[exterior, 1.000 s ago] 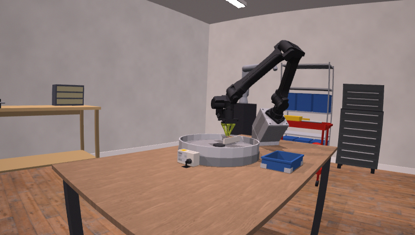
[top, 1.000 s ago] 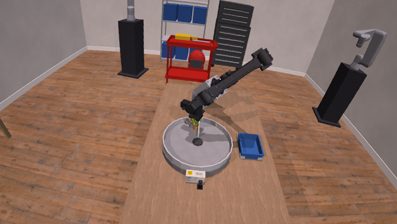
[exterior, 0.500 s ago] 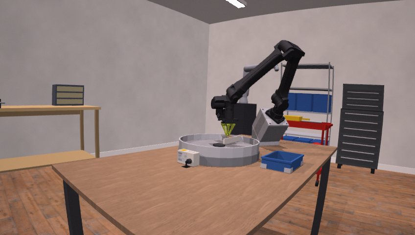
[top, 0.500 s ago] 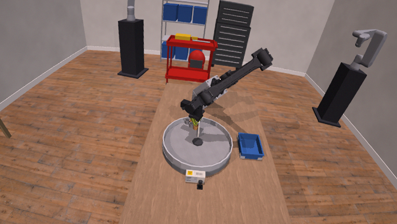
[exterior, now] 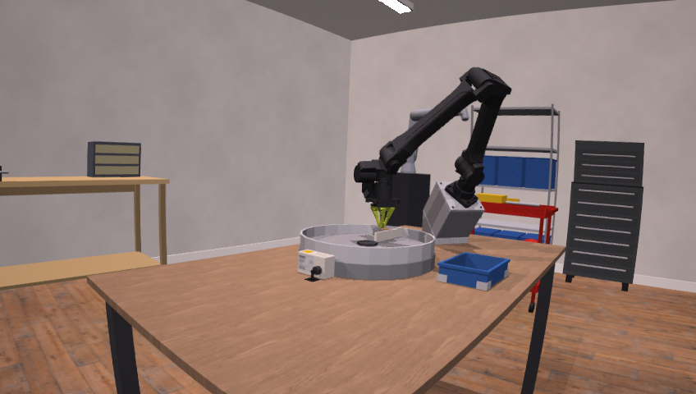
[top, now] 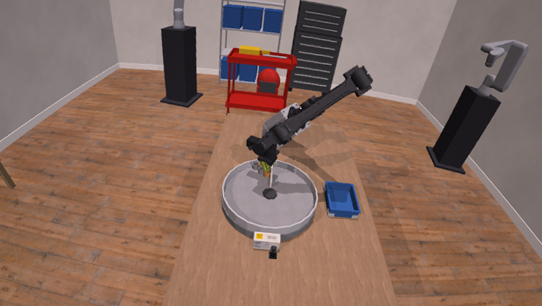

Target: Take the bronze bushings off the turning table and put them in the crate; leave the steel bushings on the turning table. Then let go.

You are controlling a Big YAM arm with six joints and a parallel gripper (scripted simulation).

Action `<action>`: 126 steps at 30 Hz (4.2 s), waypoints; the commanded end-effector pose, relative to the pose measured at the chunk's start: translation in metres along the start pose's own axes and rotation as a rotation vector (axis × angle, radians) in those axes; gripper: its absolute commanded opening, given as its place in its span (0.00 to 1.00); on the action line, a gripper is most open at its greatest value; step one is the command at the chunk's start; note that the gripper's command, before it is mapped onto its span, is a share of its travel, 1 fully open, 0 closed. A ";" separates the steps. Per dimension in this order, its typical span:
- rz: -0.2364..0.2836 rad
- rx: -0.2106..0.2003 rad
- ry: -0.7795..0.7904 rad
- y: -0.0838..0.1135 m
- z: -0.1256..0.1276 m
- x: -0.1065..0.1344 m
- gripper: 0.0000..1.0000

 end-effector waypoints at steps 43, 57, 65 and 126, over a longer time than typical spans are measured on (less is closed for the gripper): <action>-0.013 -0.057 0.009 0.021 0.022 -0.001 0.12; -0.013 -0.055 0.009 0.021 0.021 -0.001 0.12; -0.013 -0.055 0.009 0.021 0.021 -0.001 0.12; -0.008 -0.030 0.008 0.000 0.010 0.002 0.12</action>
Point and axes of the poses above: the point where the finger pads meet when closed, its own y axis back along the fingers, its own z axis across the jaws, x = y × z, the point moved 2 cm from there along y, back along the fingers, and after that the axes turned 1 degree about y, right-handed, at the moved point
